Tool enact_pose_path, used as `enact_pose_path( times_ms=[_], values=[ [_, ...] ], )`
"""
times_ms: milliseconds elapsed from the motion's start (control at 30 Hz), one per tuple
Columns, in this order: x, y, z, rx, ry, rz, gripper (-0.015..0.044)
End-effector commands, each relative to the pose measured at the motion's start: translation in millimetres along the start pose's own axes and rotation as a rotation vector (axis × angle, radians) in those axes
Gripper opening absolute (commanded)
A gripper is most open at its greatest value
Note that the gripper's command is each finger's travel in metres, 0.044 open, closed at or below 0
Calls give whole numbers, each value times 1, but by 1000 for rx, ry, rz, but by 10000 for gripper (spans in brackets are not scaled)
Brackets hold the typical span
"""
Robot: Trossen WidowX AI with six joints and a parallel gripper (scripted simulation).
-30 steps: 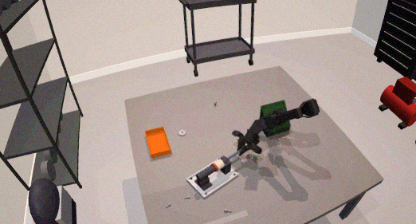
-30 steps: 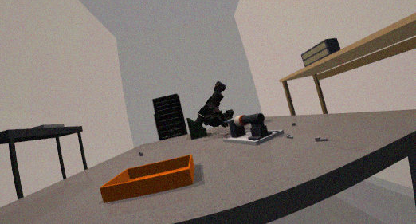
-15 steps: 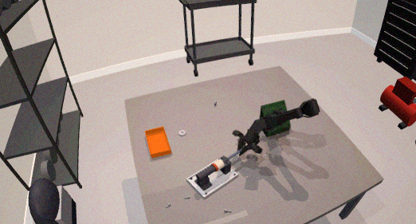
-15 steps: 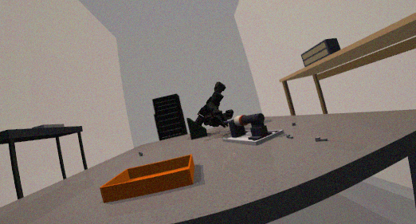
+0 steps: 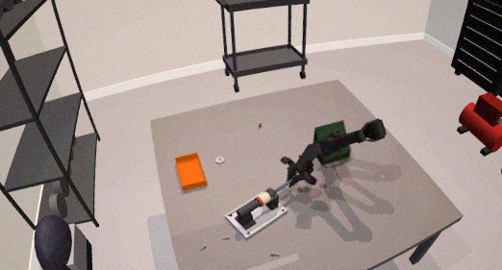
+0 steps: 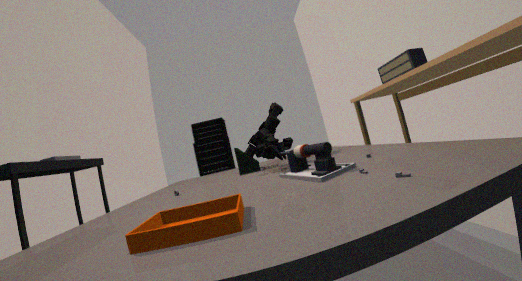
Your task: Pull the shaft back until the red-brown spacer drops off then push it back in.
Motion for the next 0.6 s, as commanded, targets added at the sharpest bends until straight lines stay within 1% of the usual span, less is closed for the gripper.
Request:
enact_pose_path(
  times_ms=[0, 567],
  values=[
    [-1, 0, 0, -4, 2, -1, 0],
    [-2, 0, 2, -4, 2, -1, 0]
  ],
)
Point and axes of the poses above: the point midway between the two fingers, 35 mm back from their tips, its own x axis out along the fingers, its own y axis across the jaws, z = x × y, the point moved 9 cm from there along -x, back along the fingers, and after that the axes turned 4 degrees about -x, right-handed, at the moved point
